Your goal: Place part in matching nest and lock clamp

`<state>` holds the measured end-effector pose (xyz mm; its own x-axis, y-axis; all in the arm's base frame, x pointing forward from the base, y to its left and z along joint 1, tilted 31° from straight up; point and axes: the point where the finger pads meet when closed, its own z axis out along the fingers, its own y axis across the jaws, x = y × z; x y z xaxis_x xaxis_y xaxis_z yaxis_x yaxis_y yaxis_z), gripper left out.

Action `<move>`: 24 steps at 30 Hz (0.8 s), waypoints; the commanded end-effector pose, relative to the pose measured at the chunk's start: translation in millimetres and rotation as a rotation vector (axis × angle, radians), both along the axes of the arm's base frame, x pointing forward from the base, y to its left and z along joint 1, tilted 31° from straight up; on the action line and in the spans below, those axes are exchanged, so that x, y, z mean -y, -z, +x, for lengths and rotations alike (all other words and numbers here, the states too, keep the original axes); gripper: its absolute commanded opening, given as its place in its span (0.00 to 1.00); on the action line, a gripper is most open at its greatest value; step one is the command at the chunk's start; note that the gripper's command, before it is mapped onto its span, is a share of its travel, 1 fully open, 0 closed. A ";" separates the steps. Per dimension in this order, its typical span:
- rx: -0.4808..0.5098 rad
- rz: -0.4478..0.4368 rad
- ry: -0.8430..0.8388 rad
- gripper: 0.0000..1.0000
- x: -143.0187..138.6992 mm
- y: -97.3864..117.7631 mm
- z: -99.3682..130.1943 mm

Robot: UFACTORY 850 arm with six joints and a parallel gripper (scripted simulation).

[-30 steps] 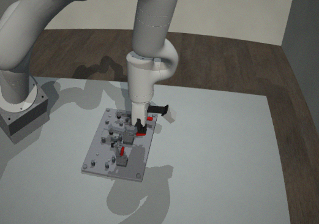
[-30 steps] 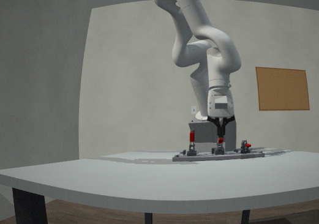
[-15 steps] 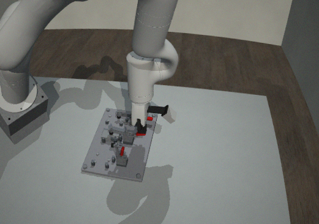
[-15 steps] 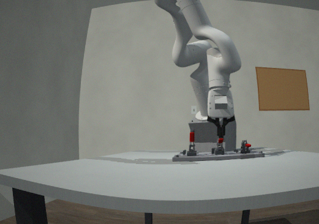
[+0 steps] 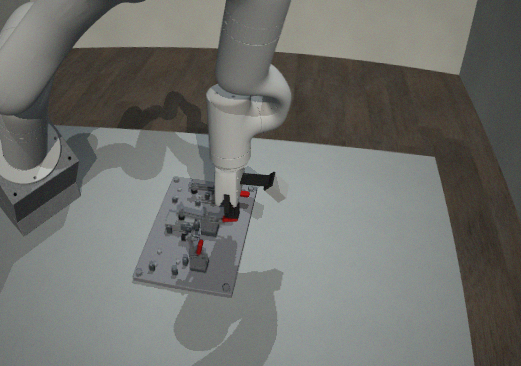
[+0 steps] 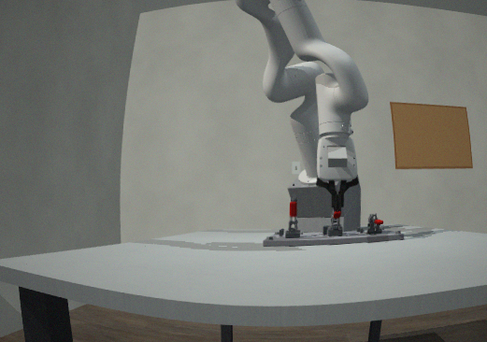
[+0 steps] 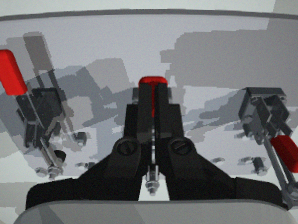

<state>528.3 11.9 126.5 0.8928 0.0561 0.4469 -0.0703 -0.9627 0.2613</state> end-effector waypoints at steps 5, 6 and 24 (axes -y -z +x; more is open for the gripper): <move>0.001 0.000 0.000 0.00 0.2 0.8 1.1; 0.001 0.000 0.000 0.00 0.2 1.0 1.2; 0.001 0.000 0.000 0.00 0.6 2.2 1.8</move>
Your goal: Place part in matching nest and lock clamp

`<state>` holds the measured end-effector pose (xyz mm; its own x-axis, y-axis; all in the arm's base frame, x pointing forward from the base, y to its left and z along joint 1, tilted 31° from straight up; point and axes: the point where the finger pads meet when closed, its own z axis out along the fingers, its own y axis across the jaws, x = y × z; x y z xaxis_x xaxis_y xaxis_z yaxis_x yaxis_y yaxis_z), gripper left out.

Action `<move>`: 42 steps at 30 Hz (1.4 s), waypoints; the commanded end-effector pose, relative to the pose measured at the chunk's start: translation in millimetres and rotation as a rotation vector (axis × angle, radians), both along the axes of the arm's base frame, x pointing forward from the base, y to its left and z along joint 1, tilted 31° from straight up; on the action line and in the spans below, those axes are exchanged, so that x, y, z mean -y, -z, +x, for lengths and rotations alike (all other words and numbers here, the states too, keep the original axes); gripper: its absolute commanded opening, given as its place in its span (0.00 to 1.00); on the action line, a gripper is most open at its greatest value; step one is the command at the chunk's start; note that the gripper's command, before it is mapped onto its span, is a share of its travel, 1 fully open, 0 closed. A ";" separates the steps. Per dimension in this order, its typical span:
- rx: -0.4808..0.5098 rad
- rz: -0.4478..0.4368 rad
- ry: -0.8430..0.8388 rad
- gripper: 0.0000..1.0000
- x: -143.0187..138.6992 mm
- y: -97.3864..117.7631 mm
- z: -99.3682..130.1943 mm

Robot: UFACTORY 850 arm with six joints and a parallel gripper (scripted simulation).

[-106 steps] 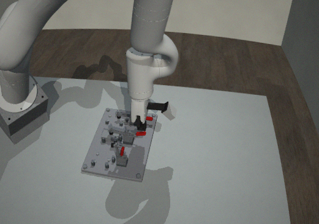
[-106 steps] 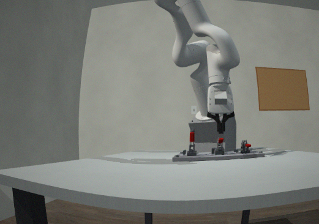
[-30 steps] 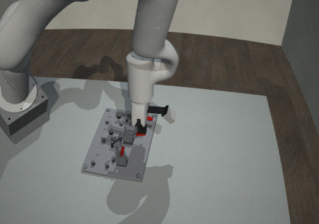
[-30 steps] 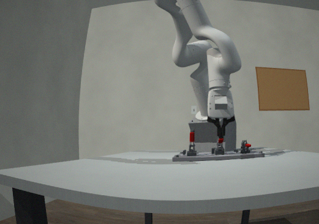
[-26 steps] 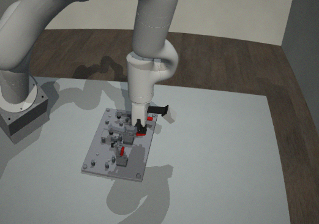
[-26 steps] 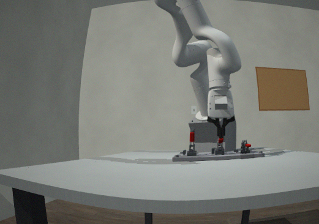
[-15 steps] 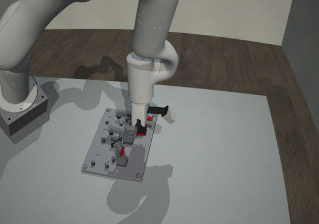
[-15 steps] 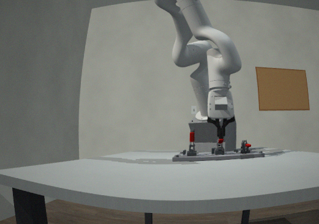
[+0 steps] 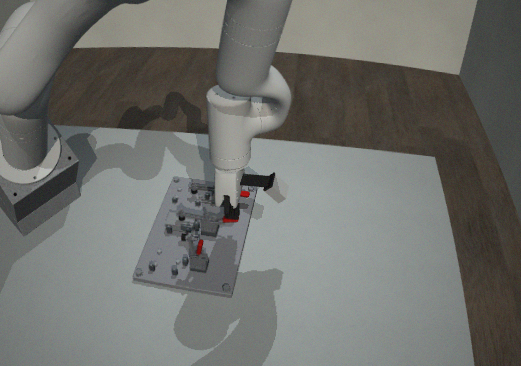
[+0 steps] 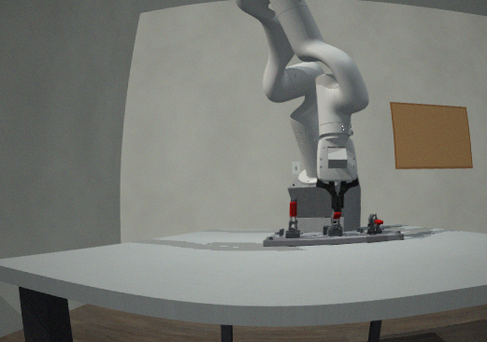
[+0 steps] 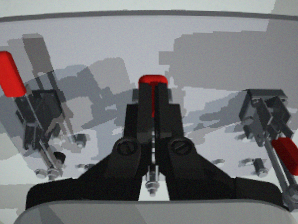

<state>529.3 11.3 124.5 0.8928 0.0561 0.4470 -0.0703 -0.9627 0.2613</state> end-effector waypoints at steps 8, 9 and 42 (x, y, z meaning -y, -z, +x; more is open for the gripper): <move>0.001 0.000 0.000 0.00 0.2 0.9 1.1; 0.001 0.000 0.000 0.00 0.2 0.9 1.1; 0.001 0.000 0.000 0.00 1.2 4.2 2.8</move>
